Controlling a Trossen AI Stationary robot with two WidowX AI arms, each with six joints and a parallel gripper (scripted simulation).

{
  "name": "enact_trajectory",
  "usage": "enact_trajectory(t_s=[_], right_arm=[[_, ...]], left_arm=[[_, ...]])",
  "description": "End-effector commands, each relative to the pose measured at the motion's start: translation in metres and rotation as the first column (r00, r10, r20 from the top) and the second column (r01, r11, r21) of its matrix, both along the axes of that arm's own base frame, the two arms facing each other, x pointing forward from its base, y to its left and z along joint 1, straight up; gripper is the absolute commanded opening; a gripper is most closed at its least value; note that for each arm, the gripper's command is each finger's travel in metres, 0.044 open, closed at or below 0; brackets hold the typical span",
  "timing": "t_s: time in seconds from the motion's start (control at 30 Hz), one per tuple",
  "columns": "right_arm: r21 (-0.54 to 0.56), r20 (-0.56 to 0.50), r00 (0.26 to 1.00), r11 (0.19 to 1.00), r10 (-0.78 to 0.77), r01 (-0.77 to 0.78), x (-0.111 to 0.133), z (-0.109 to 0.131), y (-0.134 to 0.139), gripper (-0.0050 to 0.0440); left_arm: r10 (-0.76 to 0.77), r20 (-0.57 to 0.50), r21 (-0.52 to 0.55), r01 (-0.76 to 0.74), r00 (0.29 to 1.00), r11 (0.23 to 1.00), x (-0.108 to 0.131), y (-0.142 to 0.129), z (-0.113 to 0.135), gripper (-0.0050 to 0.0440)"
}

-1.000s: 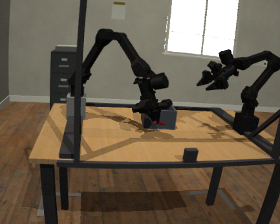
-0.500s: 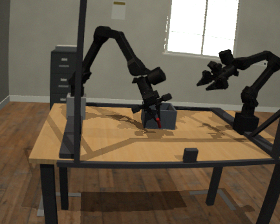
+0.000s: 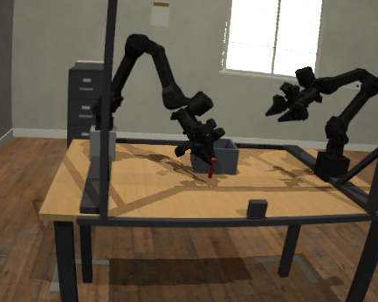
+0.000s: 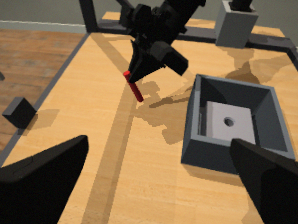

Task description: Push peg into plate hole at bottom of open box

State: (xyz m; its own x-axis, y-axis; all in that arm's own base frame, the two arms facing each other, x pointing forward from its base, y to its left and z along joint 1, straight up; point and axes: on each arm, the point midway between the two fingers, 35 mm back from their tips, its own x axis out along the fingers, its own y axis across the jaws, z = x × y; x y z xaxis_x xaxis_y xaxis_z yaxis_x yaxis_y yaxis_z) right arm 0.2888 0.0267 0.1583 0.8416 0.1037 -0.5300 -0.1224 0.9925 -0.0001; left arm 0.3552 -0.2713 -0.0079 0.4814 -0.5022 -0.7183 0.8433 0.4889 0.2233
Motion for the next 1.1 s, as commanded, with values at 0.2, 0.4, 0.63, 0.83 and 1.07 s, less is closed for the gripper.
enact_trajectory(t_s=[0.2,0.4,0.63,0.83,1.07], right_arm=[[0.002,0.019,1.0,1.0,0.0,0.0,0.001,0.007,0.0,0.044],[0.002,0.019,1.0,1.0,0.0,0.0,0.001,0.007,0.0,0.044],[0.002,0.019,1.0,1.0,0.0,0.0,0.001,0.007,0.0,0.044],[0.002,0.019,1.0,1.0,0.0,0.0,0.001,0.007,0.0,0.044],[0.002,0.019,1.0,1.0,0.0,0.0,0.001,0.007,0.0,0.044]], left_arm=[[0.24,-0.038,-0.251,-0.241,0.97,0.937,0.002,-0.009,0.007,0.0024],[0.296,-0.032,-0.354,-0.288,0.955,0.89,0.007,-0.013,0.018,0.0024],[0.298,-0.03,-0.356,-0.289,0.954,0.889,0.008,-0.013,0.006,0.0024],[0.295,-0.024,-0.363,-0.283,0.955,0.888,0.011,-0.016,0.001,0.0024],[0.295,-0.019,-0.37,-0.28,0.955,0.886,0.013,-0.018,-0.006,0.0024]])
